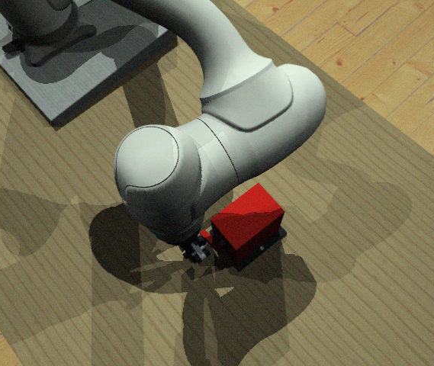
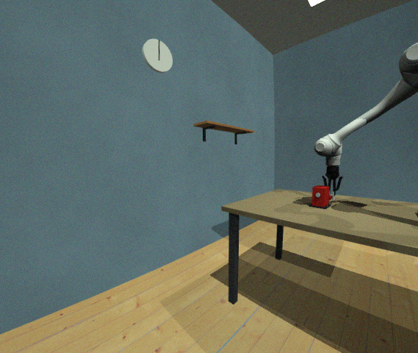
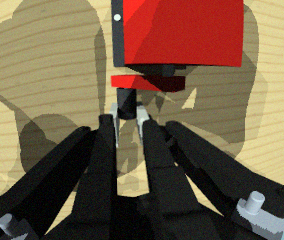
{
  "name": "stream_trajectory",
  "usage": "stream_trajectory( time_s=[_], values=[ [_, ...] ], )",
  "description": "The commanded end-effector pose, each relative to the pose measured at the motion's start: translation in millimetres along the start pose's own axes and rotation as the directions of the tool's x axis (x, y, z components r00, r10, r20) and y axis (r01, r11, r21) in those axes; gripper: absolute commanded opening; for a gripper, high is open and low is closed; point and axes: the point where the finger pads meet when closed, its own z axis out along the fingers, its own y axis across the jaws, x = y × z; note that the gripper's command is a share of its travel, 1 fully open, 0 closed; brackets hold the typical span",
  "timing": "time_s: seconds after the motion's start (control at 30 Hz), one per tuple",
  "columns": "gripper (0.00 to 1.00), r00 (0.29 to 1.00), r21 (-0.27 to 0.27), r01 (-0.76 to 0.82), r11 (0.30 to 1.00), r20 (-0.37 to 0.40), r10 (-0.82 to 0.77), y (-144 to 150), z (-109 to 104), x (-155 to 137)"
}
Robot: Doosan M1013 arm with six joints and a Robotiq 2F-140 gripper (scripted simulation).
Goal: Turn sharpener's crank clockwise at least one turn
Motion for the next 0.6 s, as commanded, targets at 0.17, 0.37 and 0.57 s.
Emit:
stream_trajectory(
  time_s=[0.17,0.37,0.57],
  values=[
    [0.00,1.000,0.000,0.000,1.000,0.000,0.000,-10,-14,0],
    [0.00,1.000,0.000,0.000,1.000,0.000,0.000,-14,-24,0],
    [0.00,1.000,0.000,0.000,1.000,0.000,0.000,-15,-28,0]
  ],
)
